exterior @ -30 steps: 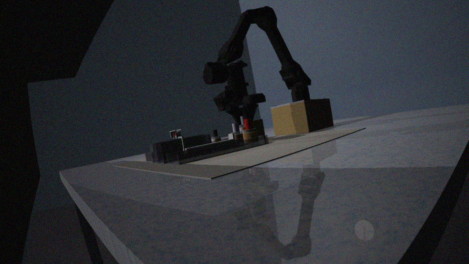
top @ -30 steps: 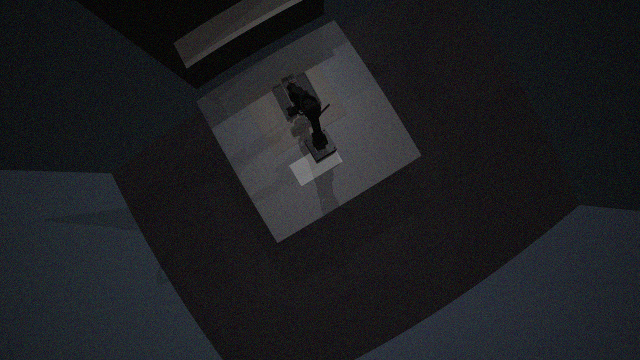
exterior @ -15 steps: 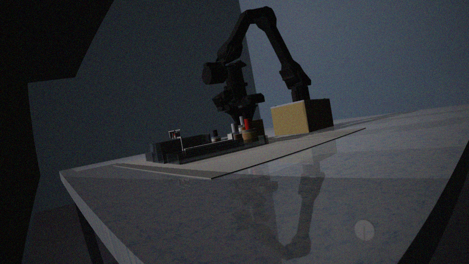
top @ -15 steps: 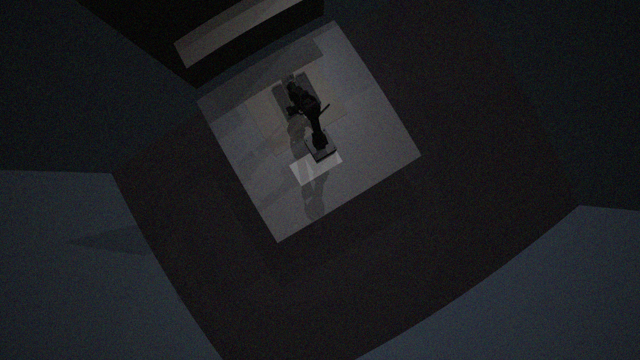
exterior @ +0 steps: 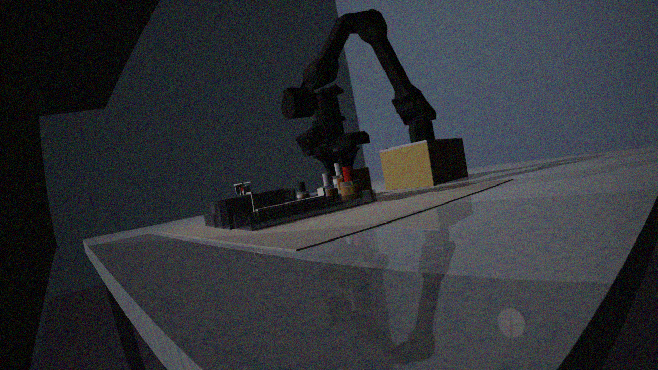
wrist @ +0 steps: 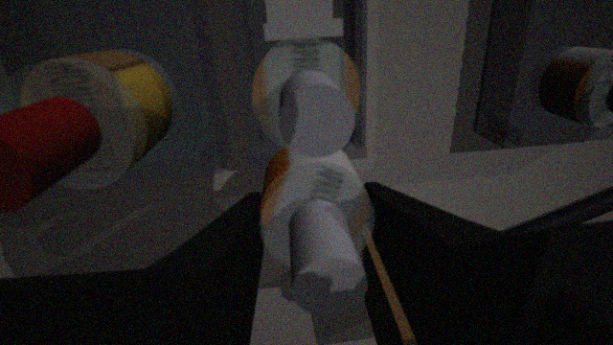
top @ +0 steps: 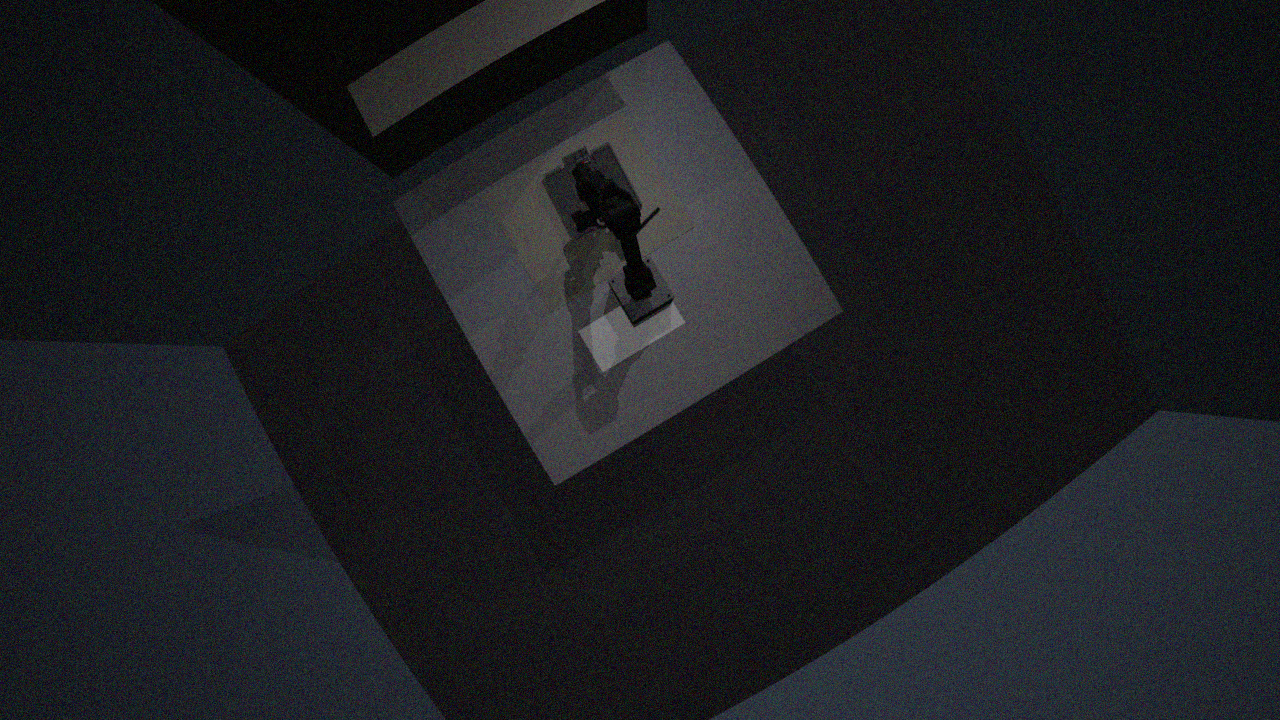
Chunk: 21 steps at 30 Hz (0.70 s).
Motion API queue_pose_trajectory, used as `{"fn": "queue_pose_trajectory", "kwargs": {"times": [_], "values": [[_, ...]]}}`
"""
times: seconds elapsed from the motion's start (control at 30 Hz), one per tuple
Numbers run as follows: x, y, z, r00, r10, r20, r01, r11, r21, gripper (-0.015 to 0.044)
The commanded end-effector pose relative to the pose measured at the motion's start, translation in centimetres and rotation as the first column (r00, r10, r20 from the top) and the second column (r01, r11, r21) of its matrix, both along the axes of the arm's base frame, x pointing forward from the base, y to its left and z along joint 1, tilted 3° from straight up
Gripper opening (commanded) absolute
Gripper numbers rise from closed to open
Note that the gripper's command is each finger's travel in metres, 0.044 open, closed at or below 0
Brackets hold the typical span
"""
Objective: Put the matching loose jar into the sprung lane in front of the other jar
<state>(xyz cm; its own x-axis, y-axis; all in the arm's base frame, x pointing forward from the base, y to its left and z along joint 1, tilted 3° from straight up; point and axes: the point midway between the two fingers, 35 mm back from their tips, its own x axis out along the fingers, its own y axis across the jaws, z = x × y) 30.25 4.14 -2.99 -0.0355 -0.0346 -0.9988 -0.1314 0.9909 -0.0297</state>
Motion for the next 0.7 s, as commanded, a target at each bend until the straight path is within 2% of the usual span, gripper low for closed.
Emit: {"fn": "queue_pose_trajectory", "kwargs": {"times": [0.0,0.67], "values": [[1.12,0.1,0.18,1.0,0.006,0.029,-0.006,1.0,0.001,0.0],[1.79,0.2,0.26,1.0,0.006,0.029,-0.006,1.0,0.001,0.0]]}}
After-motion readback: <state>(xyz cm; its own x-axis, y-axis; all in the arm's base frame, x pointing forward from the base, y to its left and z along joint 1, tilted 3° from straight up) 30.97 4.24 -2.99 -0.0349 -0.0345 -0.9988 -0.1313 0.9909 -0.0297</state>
